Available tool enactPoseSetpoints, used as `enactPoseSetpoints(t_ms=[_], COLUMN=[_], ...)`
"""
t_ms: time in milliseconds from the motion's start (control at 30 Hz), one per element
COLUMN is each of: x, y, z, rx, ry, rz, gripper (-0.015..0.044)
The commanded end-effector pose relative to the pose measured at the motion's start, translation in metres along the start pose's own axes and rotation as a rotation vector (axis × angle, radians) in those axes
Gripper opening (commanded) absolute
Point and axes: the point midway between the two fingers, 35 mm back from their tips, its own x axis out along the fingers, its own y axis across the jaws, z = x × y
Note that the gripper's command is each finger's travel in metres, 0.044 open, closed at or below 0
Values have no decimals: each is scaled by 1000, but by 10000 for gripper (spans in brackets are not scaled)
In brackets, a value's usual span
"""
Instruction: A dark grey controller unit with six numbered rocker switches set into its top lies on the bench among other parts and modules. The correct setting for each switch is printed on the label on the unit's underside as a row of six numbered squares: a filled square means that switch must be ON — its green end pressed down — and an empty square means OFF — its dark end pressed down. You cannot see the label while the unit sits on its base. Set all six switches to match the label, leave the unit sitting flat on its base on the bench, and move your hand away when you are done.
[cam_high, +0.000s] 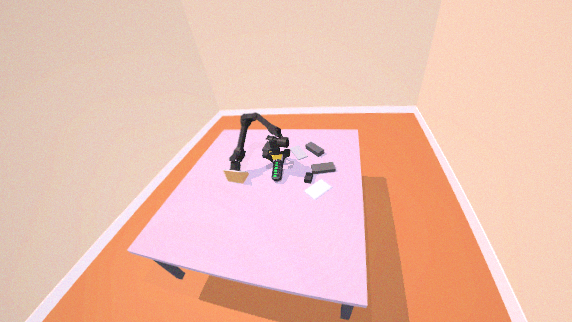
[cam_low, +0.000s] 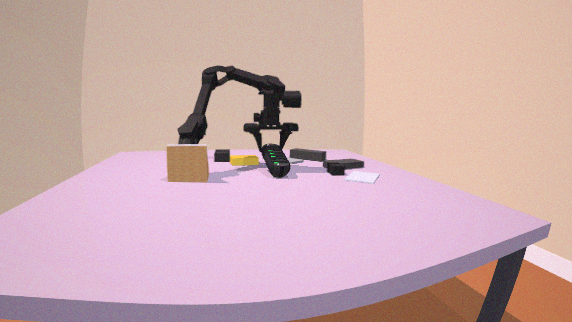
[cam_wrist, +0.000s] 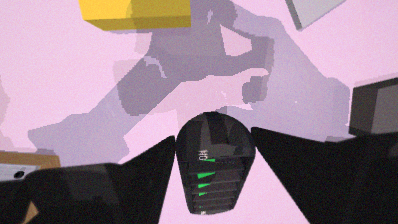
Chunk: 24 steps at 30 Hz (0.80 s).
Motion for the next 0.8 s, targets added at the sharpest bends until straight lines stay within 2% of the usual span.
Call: enactPoseSetpoints(t_ms=[0, 767], x=[5, 21], y=[5, 5], z=[-3, 5], rx=[16, 16], ry=[14, 13], rz=[14, 14], gripper=[338, 338])
